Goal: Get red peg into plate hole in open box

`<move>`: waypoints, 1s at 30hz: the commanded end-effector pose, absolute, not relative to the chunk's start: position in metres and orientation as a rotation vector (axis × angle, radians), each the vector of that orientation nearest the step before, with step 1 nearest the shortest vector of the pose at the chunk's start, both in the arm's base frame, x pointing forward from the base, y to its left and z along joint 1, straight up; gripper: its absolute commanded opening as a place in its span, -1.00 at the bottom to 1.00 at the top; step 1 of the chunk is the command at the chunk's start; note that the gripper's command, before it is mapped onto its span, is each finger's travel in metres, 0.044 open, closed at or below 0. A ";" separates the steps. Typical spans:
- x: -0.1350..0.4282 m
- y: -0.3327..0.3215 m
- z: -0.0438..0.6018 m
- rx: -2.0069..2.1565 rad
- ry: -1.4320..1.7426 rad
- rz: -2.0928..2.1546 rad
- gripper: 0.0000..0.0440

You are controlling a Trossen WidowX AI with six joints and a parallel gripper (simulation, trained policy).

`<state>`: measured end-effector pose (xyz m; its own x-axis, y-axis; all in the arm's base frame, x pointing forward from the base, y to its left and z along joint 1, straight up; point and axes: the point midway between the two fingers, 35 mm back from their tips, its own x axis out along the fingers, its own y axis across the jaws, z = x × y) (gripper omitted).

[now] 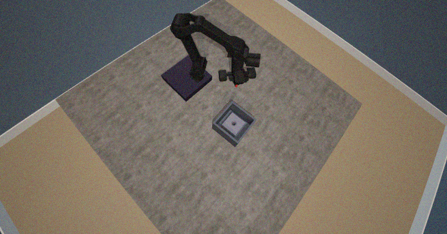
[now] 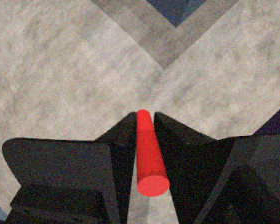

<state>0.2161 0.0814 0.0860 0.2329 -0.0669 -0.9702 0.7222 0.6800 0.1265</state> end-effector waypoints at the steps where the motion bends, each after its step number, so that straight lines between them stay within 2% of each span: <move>1: 0.225 0.075 0.101 0.639 1.193 -0.593 -1.00; 13: 0.258 0.035 0.132 0.653 1.103 -0.652 -1.00; 30: 0.292 -0.028 0.139 0.705 1.016 -0.766 -1.00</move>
<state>0.2876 -0.0211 0.1382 0.3204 -0.2115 -0.9234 0.8173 0.5545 0.1566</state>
